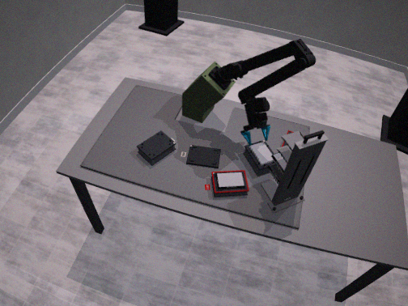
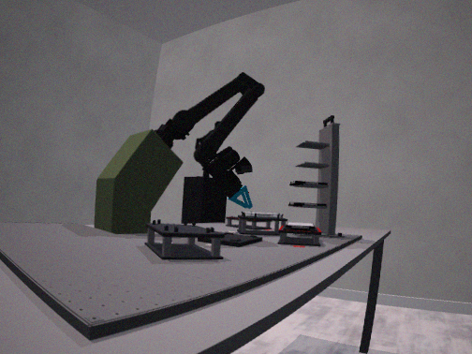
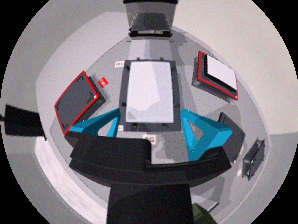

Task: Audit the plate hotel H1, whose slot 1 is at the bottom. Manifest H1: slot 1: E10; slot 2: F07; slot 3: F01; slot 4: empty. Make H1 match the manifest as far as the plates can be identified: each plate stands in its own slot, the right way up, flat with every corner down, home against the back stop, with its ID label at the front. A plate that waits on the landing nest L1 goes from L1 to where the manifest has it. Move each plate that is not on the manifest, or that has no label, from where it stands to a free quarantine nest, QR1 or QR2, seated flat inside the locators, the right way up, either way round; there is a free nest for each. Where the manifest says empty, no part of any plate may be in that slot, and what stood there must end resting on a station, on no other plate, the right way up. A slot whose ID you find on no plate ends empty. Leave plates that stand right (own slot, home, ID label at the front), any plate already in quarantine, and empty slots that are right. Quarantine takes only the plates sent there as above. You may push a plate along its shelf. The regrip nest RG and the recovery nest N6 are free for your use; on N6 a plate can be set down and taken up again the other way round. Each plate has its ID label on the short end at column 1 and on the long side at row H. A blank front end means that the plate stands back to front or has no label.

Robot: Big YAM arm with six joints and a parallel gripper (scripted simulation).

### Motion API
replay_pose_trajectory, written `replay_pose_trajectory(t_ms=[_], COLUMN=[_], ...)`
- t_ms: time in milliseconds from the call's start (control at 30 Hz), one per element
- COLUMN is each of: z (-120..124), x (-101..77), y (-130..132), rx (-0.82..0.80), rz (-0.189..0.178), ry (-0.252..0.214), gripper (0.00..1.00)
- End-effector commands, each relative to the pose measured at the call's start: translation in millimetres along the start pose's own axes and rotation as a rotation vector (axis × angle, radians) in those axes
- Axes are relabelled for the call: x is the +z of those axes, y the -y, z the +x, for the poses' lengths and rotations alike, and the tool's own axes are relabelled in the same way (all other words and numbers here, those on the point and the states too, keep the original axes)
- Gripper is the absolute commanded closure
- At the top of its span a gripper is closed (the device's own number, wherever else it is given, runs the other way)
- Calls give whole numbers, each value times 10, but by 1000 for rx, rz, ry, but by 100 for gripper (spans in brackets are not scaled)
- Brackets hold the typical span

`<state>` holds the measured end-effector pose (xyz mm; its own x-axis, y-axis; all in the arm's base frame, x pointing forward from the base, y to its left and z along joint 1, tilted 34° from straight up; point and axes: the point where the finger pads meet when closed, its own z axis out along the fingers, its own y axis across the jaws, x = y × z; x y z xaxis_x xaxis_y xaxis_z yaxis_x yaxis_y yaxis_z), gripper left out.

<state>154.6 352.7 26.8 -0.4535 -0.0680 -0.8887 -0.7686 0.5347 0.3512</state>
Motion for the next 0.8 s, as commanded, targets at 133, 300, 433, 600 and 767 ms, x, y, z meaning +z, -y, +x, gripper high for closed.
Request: replay_pose_trajectory(t_ms=[133, 300, 433, 600, 767], z=[17, 52, 84, 108, 152], x=[50, 83, 64, 126, 156], y=[-42, -31, -3, -37, -48], rx=[17, 18, 18, 17, 17], rz=[-13, -10, -4, -11, -14], ry=[21, 22, 14, 21, 19], gripper=[0, 0, 0, 0, 0])
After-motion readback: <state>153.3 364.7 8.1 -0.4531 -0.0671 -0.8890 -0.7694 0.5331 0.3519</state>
